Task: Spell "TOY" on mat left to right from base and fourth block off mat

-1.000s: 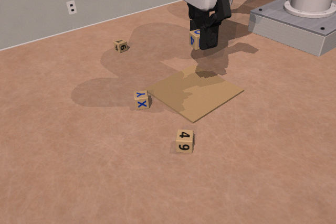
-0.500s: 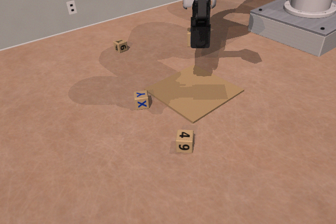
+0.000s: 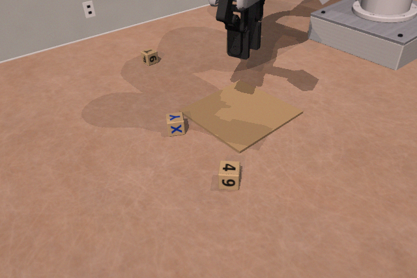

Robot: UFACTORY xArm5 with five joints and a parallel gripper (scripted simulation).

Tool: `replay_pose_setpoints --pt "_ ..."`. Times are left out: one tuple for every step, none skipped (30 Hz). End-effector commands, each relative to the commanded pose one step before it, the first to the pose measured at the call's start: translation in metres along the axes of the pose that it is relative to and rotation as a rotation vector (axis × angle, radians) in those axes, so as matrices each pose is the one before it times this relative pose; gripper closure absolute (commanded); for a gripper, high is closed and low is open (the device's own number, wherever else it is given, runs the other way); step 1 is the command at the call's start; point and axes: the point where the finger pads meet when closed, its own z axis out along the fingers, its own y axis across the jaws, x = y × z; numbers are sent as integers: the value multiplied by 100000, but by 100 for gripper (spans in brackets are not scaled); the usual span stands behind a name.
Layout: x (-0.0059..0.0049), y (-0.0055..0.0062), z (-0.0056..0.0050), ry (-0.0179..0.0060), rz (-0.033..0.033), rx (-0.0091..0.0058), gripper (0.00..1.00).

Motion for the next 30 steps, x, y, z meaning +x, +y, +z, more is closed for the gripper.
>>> replay_pose_setpoints --pt "-128 114 -120 -98 7119 -320 79" --pt "-76 -2 -3 -7 5340 4 79" --pt "-66 2 -2 -6 4617 3 79" --pt "-46 4 -2 -4 3264 2 79" --pt "-33 4 -1 -3 2337 2 79" --pt "-44 6 -2 -4 3124 2 79" --pt "-34 5 -1 -3 2398 1 79" --pt "-24 4 -1 -2 1718 1 79" --pt "-16 3 -1 -2 1111 1 79" --pt "-8 2 0 -1 606 0 79" --pt "-3 1 0 0 237 0 79" --pt "-3 1 0 0 198 0 79" --pt "0 0 0 0 36 0 79" --pt "0 0 0 0 0 0 79" --pt "0 0 0 0 0 0 79" --pt "0 0 0 0 0 0 79" --pt "0 0 0 0 0 0 79" --pt "0 0 0 0 0 0 79" --pt "0 0 0 0 0 0 79" --pt "0 0 0 0 0 0 79" --pt "0 0 0 0 0 0 79" --pt "0 0 0 0 0 0 79" --pt "0 0 0 0 0 0 79" --pt "0 0 0 0 0 0 79" --pt "0 0 2 0 0 0 79" --pt "1 0 13 0 0 -1 79" --pt "3 0 33 0 1 -1 79" --pt "5 -1 60 0 2 -2 79" --pt "7 -1 94 1 4 -4 79" --pt "10 -2 131 1 5 -5 79"
